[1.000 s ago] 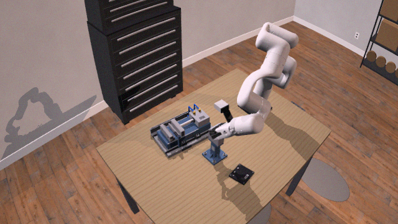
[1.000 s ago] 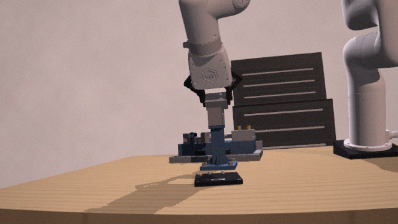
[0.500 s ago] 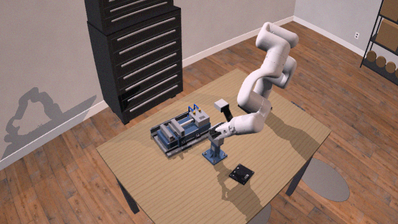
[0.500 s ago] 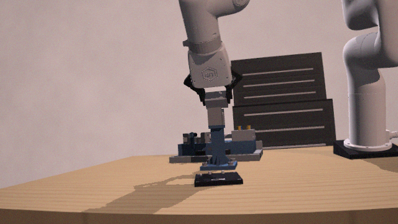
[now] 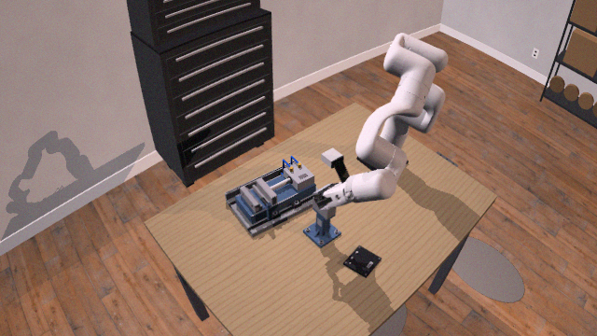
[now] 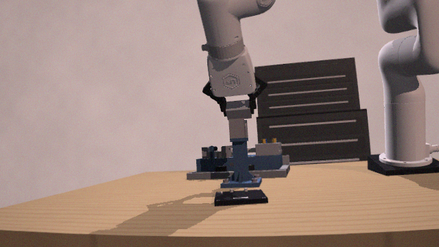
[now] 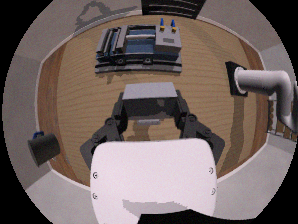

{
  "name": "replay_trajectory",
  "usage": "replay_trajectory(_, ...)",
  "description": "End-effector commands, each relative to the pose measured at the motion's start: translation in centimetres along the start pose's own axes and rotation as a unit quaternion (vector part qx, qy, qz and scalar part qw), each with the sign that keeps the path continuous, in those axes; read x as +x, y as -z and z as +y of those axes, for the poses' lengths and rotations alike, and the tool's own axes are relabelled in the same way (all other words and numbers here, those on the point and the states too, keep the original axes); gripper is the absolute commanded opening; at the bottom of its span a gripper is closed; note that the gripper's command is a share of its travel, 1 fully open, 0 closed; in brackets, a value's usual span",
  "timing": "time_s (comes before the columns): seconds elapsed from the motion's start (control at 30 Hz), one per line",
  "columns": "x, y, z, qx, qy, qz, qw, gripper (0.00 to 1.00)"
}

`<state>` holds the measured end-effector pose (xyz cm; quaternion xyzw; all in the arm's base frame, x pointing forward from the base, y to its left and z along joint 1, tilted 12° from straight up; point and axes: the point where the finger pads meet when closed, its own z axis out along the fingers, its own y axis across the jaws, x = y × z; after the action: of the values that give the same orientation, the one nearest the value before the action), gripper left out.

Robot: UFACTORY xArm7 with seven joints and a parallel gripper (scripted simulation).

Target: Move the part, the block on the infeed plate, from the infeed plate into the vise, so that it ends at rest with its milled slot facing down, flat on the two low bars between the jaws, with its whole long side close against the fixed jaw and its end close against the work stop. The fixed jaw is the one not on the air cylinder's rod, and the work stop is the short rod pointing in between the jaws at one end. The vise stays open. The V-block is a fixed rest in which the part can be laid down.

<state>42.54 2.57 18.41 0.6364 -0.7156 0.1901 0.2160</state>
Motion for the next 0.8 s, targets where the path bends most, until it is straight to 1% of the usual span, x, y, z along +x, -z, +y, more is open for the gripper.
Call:
replay_trajectory(0.0, 0.09, 0.13, -0.11, 0.001, -0.001, -0.001, 1.000, 0.00)
replay_trajectory(0.47, 0.09, 0.13, -0.10, 0.001, -0.001, -0.002, 1.000, 0.00)
replay_trajectory(0.77, 0.11, 0.12, -0.05, 0.001, -0.001, -0.012, 1.000, 0.00)
